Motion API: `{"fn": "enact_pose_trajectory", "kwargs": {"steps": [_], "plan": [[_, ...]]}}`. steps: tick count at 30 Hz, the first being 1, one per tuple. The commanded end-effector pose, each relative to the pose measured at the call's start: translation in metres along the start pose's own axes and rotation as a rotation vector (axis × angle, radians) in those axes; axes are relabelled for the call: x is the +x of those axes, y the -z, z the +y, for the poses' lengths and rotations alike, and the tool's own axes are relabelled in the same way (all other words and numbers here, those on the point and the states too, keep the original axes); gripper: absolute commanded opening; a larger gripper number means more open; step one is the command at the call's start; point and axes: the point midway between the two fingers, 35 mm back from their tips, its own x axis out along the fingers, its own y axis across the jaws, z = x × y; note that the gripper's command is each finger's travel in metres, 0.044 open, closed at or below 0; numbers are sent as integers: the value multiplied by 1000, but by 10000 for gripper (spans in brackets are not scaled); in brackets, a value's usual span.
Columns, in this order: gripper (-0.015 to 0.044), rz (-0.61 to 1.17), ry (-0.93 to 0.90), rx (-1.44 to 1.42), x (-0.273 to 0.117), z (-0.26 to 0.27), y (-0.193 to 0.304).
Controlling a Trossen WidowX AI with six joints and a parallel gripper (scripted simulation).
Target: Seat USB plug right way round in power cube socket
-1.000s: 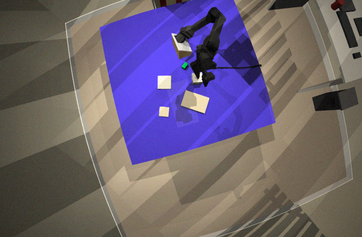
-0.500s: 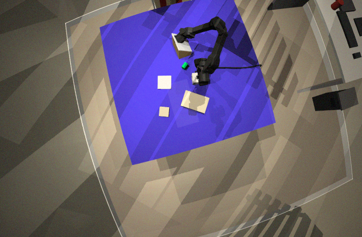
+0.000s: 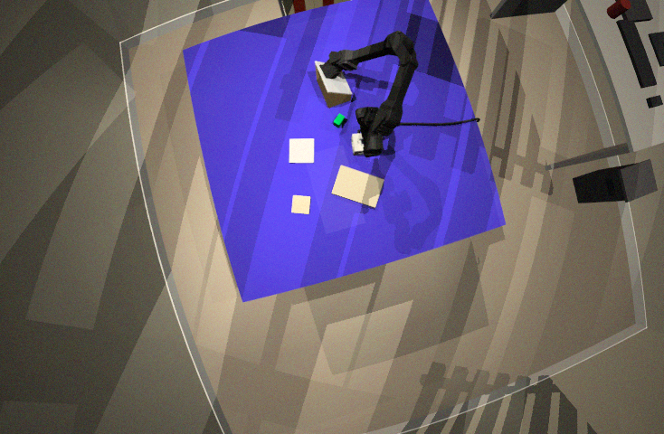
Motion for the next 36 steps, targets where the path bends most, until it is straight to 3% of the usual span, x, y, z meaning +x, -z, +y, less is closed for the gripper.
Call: {"fn": "enact_pose_trajectory", "kwargs": {"steps": [1,24,36], "plan": [[440,0,-5,7,5,2,1],[440,0,-5,7,24,2,1],[125,5,-3,1,22,1,1]]}}
